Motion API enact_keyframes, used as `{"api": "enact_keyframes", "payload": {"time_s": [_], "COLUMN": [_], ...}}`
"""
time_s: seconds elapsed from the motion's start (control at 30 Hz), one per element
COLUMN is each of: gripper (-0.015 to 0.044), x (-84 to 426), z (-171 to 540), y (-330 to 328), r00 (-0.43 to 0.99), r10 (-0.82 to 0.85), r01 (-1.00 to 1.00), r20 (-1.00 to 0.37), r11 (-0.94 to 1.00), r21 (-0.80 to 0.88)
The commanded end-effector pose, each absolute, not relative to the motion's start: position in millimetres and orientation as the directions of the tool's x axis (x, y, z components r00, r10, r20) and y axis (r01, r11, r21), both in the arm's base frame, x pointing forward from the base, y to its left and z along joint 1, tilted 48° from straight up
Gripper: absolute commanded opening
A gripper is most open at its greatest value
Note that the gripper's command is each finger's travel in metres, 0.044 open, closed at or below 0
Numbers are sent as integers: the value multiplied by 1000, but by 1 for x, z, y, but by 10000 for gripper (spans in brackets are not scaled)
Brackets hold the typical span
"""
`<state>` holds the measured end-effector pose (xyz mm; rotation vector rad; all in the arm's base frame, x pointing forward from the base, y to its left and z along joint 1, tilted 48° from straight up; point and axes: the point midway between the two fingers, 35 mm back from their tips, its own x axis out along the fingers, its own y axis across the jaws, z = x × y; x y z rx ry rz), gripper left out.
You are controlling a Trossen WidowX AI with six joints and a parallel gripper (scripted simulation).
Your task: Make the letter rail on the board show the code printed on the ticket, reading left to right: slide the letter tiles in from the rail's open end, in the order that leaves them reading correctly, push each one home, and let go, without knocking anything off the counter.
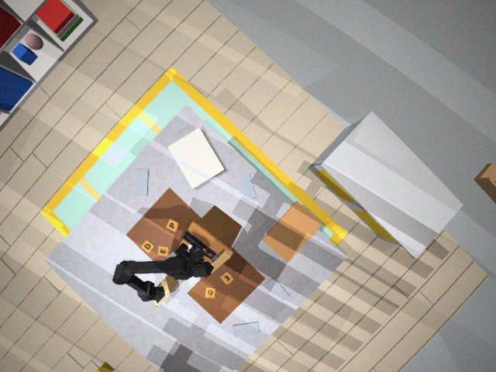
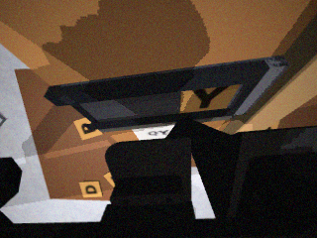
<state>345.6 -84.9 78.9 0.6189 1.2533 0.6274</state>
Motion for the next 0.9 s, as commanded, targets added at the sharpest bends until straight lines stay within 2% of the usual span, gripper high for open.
{"api": "enact_keyframes", "payload": {"time_s": [0.0,0.87], "gripper": [0,0], "x": [343,352], "z": [83,79], "y": [-80,-74], "r00": [122,122], "r10": [738,738], "r01": [-102,-103], "r20": [-664,-664], "r11": [675,674], "r21": [731,731]}}
